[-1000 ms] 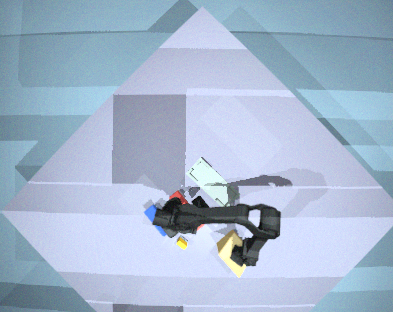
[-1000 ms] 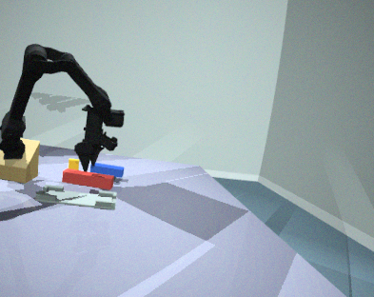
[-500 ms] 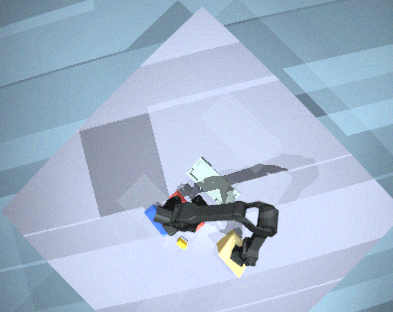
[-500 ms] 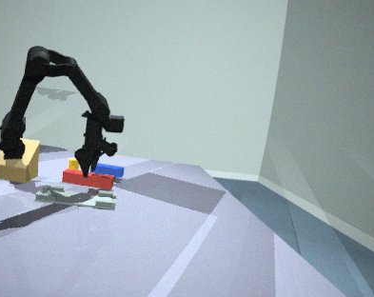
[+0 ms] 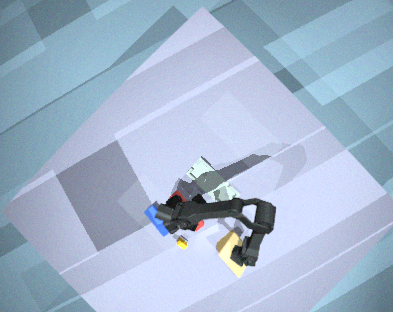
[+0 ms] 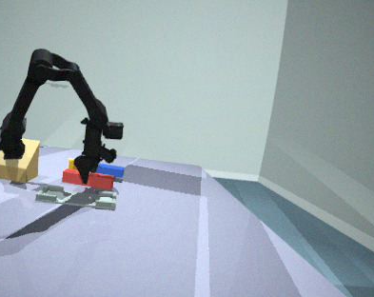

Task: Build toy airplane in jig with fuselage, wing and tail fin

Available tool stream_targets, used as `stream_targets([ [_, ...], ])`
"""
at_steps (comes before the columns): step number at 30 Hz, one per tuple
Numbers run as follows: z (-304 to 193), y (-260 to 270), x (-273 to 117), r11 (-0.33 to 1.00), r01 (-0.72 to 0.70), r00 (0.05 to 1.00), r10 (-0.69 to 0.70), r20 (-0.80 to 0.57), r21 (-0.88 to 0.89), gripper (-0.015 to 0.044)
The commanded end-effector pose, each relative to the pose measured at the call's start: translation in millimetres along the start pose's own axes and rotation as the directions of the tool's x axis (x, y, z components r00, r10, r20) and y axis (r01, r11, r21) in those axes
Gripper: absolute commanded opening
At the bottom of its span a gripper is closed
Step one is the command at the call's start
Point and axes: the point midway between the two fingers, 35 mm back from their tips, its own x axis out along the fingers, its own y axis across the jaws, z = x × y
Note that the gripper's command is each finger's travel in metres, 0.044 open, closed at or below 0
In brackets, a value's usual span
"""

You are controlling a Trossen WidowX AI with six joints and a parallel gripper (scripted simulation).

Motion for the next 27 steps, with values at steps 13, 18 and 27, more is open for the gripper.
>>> stream_targets([
  [13,-3,-1,8,1.0,0.01,1.0,-0.01,-0.008,-0.011,0.0164],
  [18,-3,-1,8,1.0,0.01,1.0,-0.01,-0.008,-0.011,0.0111],
  [27,1,2,-13,1.0,0.005,1.0,-0.005,-0.007,-0.012,0.0],
])
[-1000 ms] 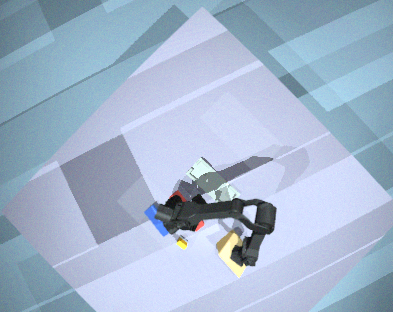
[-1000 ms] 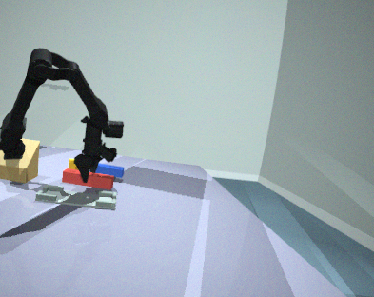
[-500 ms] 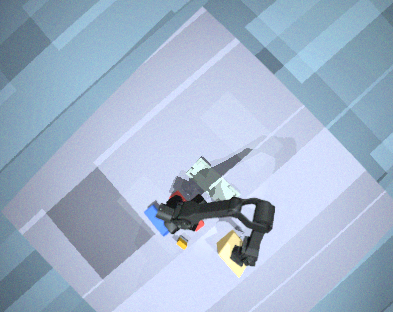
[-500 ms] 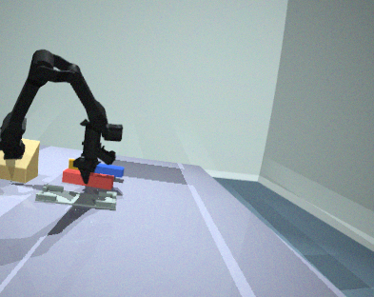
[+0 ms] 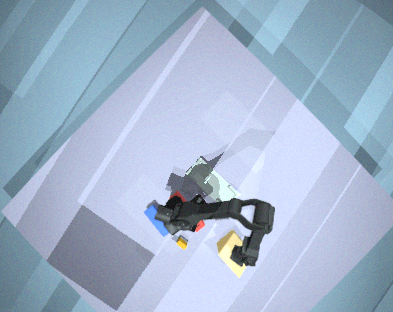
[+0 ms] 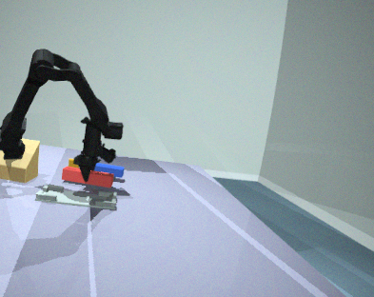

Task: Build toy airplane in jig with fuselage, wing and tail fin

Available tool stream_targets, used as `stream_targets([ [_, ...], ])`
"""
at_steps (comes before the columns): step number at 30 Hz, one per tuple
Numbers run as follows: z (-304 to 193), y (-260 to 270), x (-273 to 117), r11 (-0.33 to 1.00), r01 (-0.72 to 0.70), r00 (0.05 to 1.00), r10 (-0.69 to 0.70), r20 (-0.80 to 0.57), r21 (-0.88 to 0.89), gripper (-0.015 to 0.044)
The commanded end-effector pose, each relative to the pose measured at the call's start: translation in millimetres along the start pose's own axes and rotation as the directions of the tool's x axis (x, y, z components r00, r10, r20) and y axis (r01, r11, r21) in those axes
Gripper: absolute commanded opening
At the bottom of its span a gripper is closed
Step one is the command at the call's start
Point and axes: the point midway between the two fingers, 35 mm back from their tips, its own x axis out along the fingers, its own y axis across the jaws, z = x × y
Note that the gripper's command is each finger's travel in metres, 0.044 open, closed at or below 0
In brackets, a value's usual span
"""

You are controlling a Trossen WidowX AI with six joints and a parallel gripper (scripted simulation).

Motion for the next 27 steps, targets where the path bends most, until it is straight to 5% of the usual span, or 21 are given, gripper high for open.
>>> stream_targets([
  [1,5,2,-15,1.0,-0.012,1.0,0.012,0.01,0.01,0.0],
  [27,4,3,-95,1.0,-0.015,1.0,0.015,0.011,0.008,0.0],
])
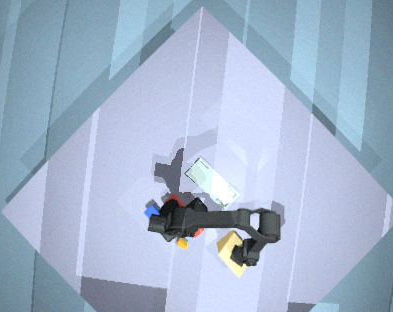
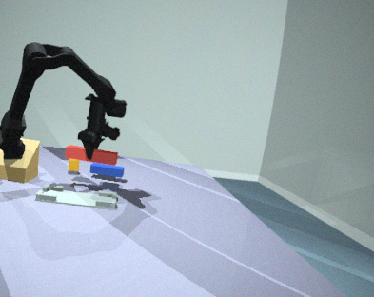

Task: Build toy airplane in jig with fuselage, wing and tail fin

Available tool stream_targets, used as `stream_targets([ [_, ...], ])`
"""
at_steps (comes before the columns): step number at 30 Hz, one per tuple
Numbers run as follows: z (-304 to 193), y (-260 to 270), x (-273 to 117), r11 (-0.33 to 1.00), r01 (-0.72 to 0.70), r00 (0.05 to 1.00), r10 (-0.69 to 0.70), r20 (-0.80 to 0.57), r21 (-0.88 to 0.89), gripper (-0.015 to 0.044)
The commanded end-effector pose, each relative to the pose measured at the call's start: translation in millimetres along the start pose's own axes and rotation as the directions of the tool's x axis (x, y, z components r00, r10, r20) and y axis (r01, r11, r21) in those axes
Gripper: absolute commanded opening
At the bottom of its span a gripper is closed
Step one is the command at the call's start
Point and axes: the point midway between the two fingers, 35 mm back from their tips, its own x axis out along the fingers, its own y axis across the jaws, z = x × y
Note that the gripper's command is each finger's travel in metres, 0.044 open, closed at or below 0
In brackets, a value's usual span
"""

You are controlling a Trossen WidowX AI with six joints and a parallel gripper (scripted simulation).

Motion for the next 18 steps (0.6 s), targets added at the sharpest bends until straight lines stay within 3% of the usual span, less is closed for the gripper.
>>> stream_targets([
  [1,0,-1,-17,1.0,-0.01,1.0,0.01,0.006,0.012,0.0],
  [9,-4,-4,-40,1.0,-0.006,1.0,0.006,0.004,0.013,0.0],
  [18,3,-18,-34,1.0,-0.016,1.0,0.016,0.003,-0.001,0.0],
])
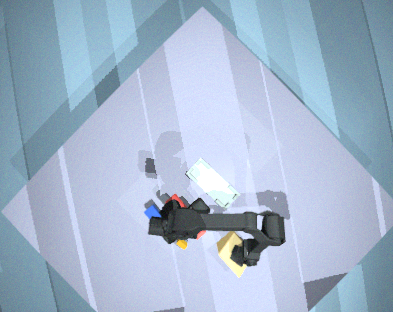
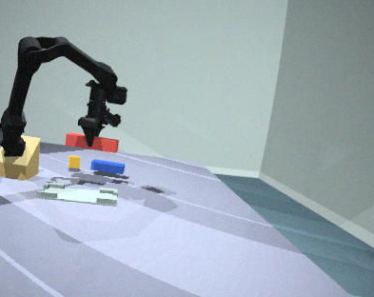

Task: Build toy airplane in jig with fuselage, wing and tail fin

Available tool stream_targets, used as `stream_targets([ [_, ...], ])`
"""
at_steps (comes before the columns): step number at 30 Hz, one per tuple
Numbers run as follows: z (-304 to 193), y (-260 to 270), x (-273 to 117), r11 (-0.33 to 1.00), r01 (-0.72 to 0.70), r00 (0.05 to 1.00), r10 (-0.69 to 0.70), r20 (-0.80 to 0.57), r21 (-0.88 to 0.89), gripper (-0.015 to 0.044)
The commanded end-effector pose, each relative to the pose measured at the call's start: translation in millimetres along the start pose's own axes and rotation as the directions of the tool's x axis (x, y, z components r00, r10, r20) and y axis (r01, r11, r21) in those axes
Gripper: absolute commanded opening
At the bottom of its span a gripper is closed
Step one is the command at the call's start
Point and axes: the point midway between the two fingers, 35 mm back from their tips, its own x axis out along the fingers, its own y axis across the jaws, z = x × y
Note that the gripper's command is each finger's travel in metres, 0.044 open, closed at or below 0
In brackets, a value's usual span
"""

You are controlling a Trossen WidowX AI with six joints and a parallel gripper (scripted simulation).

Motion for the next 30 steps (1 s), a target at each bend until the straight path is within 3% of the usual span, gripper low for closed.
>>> stream_targets([
  [1,6,-12,2,1.0,-0.012,1.0,0.012,0.005,-0.004,0.0],
  [30,27,-94,36,0.997,-0.023,1.0,0.024,0.012,-0.069,0.0],
])
